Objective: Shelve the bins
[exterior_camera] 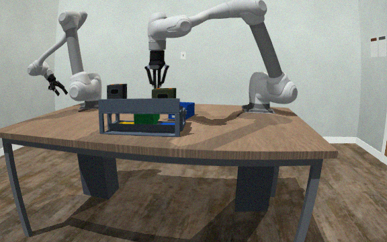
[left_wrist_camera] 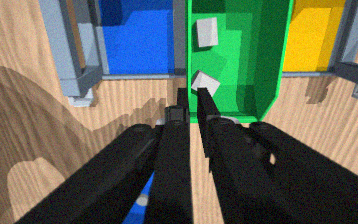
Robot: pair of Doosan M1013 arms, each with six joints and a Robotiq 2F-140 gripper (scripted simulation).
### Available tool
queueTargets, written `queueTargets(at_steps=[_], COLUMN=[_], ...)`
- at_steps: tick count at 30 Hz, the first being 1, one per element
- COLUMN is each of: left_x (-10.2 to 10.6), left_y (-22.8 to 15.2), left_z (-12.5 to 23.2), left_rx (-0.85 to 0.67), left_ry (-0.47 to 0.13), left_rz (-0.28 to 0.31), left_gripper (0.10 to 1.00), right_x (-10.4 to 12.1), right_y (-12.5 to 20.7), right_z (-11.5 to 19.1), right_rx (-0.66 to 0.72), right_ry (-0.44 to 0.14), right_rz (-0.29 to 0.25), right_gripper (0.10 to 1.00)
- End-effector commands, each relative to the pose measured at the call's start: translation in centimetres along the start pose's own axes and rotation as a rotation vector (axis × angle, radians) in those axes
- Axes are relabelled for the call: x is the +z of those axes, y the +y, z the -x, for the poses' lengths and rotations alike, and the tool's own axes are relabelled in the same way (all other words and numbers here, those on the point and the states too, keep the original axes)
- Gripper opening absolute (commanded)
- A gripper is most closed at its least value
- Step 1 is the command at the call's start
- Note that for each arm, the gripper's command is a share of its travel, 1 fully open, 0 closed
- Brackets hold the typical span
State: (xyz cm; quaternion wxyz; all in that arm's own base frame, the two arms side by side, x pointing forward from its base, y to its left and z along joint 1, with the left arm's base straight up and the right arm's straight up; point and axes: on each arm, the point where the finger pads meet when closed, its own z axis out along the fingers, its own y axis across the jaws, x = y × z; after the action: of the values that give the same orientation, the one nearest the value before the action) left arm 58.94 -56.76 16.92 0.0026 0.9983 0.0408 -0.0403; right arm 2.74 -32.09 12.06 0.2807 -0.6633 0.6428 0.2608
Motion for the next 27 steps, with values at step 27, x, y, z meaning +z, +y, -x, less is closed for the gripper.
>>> queueTargets(at_steps=[27], left_x=[-2.3], left_y=[0.0], left_z=[0.2], left_rx=[0.0], left_ry=[0.001], left_rz=[0.001], left_gripper=[0.154], right_x=[0.0], right_y=[0.0], right_z=[0.0], right_rx=[0.0], right_ry=[0.001], right_rz=[0.0], right_gripper=[1.0])
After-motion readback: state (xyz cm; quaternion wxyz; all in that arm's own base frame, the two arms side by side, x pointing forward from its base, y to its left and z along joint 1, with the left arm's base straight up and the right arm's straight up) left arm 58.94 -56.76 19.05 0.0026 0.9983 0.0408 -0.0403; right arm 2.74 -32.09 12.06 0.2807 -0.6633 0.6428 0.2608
